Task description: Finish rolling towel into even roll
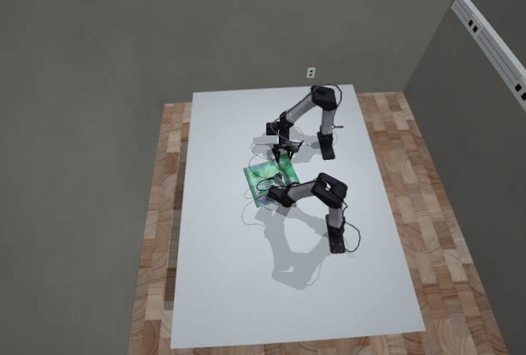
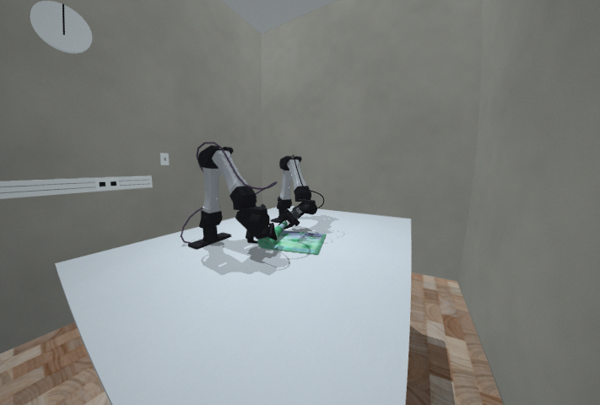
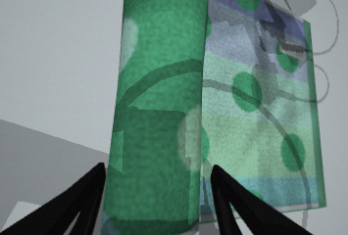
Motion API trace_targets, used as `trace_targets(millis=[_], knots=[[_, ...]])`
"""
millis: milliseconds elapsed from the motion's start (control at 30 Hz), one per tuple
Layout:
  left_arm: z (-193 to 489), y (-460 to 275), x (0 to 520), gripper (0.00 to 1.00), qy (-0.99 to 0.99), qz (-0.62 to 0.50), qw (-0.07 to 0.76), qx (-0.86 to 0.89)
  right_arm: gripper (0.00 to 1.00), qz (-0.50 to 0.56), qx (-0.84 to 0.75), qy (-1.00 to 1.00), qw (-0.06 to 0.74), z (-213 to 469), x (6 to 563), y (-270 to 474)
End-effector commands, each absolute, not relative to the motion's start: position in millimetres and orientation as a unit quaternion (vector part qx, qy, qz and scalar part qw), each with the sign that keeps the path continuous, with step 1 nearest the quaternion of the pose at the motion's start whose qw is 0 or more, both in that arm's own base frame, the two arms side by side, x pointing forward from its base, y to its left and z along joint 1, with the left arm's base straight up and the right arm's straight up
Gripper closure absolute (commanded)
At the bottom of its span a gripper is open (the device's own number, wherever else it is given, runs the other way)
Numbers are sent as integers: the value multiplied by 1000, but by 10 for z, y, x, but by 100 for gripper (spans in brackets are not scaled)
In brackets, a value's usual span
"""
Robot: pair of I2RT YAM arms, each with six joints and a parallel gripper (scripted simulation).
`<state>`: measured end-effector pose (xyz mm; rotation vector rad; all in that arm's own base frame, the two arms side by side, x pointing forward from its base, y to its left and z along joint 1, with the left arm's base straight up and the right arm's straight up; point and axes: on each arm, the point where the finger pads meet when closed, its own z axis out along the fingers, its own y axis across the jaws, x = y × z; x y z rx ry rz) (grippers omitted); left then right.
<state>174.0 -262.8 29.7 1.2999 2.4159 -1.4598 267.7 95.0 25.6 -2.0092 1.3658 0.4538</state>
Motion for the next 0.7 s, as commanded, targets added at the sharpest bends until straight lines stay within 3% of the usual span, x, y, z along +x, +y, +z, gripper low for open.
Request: trace_targets(millis=[0,67,267,667], knots=[[322,-2668,1801,70,770,-475,29,425,28,167,-770,517,335,239,2725,972],[322,-2668,1801,70,770,-475,29,425,28,167,-770,517,335,239,2725,972],[322,-2668,1801,70,770,-475,29,425,53,167,-770,517,335,239,2725,972],[322,-2668,1801,70,770,-475,29,425,63,167,-770,517,335,239,2725,972]])
